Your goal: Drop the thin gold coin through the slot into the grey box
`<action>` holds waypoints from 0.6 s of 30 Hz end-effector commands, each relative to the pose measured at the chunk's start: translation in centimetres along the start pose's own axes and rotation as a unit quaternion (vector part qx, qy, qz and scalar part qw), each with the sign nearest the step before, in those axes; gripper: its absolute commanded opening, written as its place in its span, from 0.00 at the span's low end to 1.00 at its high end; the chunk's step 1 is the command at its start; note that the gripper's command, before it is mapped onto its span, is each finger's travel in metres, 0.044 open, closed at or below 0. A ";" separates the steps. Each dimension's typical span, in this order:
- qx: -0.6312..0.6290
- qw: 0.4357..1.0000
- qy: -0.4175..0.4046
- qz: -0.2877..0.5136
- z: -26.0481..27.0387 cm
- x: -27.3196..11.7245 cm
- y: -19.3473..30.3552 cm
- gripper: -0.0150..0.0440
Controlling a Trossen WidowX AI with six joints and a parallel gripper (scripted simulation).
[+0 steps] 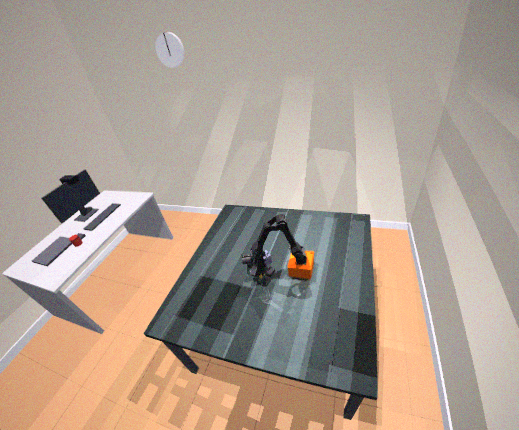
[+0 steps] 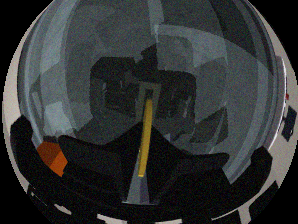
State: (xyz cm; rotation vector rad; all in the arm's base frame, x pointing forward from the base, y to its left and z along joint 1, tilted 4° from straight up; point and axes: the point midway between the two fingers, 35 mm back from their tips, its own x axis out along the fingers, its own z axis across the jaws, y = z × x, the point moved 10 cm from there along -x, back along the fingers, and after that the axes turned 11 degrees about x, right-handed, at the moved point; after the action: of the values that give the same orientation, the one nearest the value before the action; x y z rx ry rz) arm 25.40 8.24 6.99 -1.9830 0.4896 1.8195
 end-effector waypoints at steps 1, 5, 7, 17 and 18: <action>-0.001 1.000 0.000 -0.002 0.0 0.0 0.0 0.25; 0.000 1.000 0.000 -0.002 0.0 0.0 0.0 0.25; 0.006 1.000 0.000 -0.001 0.1 0.0 0.0 0.25; 0.015 1.000 0.001 -0.001 0.0 -1.9 -0.3 0.25; 0.014 1.000 0.001 -0.001 -0.1 -2.1 -0.3 0.25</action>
State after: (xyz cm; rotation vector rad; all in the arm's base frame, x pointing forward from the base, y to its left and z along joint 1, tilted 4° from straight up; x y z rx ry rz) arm 25.30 8.37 8.13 -1.9647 0.5106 1.8090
